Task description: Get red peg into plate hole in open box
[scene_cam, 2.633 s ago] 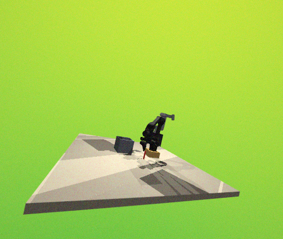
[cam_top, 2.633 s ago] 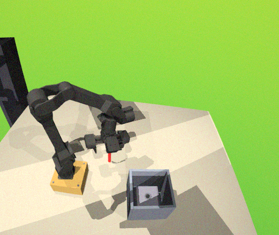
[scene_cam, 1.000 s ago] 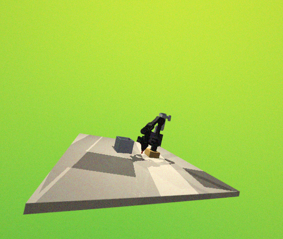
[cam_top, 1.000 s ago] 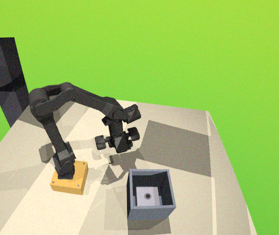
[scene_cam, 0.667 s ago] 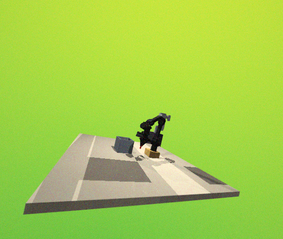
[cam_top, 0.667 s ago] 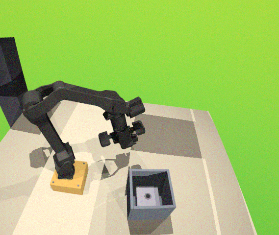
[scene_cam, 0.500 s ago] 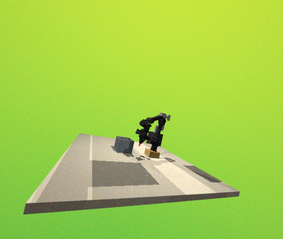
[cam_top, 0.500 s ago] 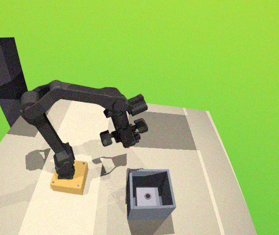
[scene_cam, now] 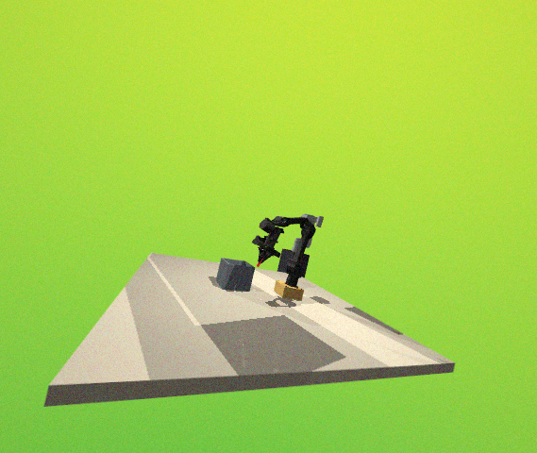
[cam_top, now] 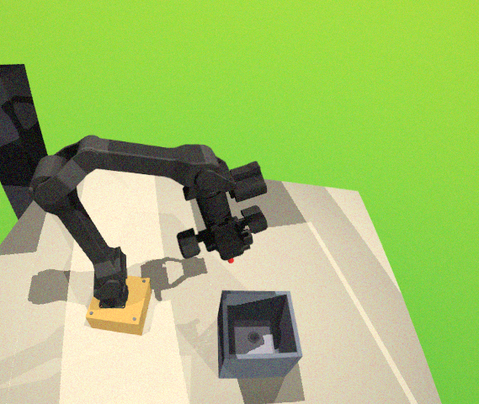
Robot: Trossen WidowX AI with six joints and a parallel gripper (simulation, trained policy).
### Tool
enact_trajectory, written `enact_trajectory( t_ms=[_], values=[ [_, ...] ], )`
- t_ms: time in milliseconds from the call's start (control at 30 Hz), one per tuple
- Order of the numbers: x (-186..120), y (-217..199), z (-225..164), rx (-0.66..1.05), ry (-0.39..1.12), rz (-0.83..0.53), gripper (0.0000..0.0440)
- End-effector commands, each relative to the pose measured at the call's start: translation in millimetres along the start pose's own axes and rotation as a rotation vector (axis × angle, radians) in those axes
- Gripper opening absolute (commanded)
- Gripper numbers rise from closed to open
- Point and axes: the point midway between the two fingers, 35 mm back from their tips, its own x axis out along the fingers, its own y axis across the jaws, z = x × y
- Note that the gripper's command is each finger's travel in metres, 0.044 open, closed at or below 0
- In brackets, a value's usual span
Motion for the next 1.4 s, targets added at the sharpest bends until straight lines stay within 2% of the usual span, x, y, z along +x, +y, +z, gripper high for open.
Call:
enact_trajectory(
  t_ms=[0,800,1367],
  values=[
    [-2.0,0.1,13.7,0.004,-0.022,-0.009,0.0],
    [7.5,-2.1,81.6,0.043,-0.061,-0.086,0.0],
    [34.8,-5.6,119.5,0.048,-0.054,-0.132,0.0]
  ],
)
